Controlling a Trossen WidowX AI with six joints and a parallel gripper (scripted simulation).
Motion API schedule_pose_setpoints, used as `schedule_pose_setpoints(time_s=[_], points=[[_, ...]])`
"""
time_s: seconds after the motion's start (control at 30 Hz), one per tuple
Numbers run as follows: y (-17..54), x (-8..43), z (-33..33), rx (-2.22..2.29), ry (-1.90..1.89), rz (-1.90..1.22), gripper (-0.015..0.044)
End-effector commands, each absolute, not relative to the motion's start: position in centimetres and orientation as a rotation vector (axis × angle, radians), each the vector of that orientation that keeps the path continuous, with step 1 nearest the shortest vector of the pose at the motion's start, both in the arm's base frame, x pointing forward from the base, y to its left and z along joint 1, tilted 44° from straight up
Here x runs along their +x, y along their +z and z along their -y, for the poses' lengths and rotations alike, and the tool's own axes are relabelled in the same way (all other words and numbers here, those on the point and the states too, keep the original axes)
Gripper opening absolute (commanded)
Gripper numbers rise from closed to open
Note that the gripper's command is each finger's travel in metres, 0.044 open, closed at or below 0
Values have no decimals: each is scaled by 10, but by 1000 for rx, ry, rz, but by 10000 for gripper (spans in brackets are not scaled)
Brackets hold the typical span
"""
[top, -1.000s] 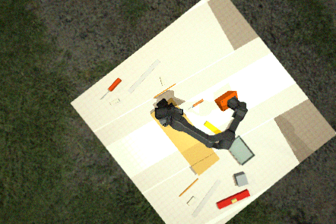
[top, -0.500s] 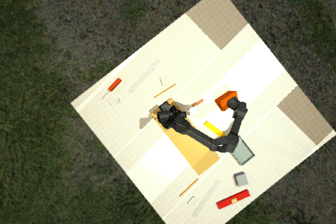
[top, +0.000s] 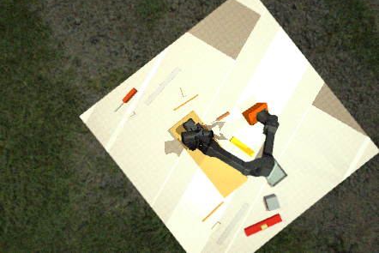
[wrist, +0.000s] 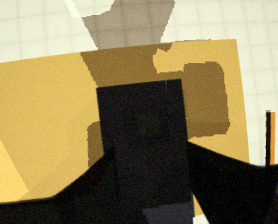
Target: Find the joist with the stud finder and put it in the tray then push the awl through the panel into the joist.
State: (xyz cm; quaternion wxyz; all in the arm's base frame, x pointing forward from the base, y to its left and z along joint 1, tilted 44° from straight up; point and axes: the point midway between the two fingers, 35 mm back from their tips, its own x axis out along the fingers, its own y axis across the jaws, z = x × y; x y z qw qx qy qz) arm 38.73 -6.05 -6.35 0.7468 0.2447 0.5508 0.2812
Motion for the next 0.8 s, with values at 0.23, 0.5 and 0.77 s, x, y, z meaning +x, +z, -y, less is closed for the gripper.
schedule_pose_setpoints(time_s=[0.23, 0.5, 0.77], points=[[-46, 384, 40, 537, 625, -1203, 0], [-35, 382, 29, 538, 626, -1203, 0], [-25, 380, 17, 539, 626, -1203, 0]])
